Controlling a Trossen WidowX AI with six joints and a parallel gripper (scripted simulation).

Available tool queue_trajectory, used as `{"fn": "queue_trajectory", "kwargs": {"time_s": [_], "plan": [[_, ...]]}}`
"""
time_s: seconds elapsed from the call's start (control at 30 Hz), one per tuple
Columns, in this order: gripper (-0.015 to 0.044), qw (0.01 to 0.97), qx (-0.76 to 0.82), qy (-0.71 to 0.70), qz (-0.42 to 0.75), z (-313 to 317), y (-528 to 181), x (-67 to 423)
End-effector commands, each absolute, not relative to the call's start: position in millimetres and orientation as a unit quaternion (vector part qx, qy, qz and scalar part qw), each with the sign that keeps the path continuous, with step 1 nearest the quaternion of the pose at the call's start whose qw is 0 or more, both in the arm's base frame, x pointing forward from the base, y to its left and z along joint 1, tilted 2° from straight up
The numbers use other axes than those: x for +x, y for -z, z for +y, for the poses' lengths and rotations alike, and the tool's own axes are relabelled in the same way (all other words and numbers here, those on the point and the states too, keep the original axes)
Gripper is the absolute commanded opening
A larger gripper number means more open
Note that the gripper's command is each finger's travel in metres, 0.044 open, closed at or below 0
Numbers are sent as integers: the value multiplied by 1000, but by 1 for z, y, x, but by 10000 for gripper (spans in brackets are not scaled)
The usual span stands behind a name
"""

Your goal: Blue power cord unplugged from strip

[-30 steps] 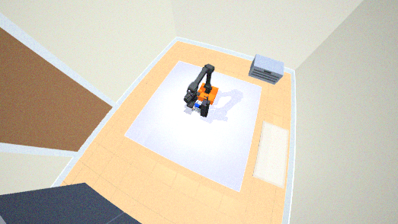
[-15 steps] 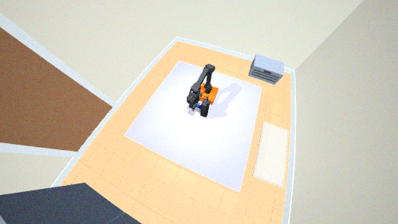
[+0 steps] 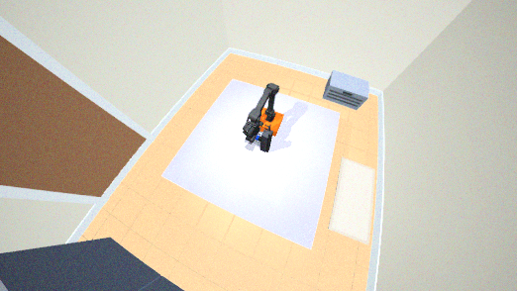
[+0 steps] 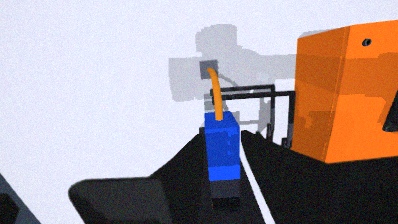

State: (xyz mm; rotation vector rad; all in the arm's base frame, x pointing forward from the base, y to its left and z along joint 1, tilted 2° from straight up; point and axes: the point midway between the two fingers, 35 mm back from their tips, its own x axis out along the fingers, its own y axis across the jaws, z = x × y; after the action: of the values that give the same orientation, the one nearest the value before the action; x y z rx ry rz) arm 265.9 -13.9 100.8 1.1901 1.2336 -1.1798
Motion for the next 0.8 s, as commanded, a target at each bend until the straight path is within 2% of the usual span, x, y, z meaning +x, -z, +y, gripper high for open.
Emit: {"fn": "queue_trajectory", "kwargs": {"time_s": [0.0, 0.03, 0.3, 0.77], "plan": [[81, 506, 494, 489, 511, -14, -101, 266], [55, 506, 494, 489, 511, -14, -101, 266], [2, 506, 494, 489, 511, -14, -101, 266], [0, 506, 493, 490, 511, -32, -101, 269]]}}
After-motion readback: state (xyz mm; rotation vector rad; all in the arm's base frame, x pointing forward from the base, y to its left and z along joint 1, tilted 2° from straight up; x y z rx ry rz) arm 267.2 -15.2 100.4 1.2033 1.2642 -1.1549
